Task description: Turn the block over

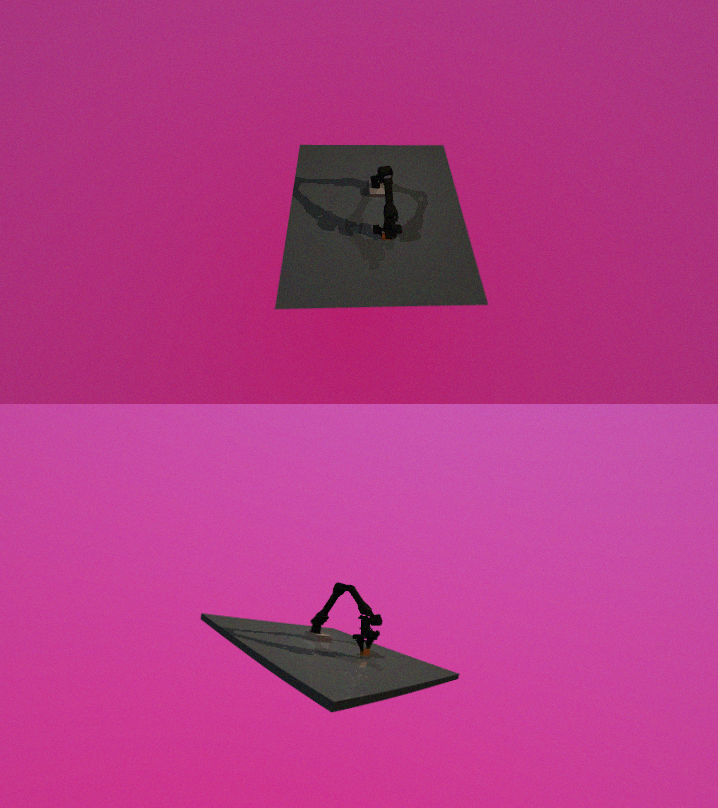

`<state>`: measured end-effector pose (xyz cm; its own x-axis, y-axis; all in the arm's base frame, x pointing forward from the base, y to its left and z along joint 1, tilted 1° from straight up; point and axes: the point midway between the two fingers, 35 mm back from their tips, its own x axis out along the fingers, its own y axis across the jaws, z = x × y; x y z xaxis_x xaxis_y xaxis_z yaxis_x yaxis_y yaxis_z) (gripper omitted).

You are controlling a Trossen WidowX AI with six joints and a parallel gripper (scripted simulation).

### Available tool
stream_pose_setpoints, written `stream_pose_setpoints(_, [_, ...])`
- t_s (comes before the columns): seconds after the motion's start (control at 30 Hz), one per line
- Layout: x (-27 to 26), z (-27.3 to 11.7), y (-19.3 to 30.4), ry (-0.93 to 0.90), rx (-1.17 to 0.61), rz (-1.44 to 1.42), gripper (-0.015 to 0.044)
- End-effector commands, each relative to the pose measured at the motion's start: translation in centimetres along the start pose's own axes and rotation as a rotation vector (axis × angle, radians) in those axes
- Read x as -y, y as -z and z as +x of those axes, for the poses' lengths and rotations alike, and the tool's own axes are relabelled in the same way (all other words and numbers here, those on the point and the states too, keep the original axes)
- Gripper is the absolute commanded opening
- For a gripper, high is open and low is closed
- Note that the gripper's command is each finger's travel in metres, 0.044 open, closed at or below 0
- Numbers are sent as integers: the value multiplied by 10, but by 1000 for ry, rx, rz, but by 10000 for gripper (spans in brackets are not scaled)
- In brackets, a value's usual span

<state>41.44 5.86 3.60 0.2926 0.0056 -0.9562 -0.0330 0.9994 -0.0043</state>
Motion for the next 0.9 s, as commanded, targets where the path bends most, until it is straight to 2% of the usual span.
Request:
stream_pose_setpoints(0.0, [1, 0, 2, 5, 47, -1, 0])
stream_pose_setpoints(0.63, [2, -3, 11, 3, 272, 4, 0])
stream_pose_setpoints(0.87, [0, 14, 6, 3, 367, 0, 0])
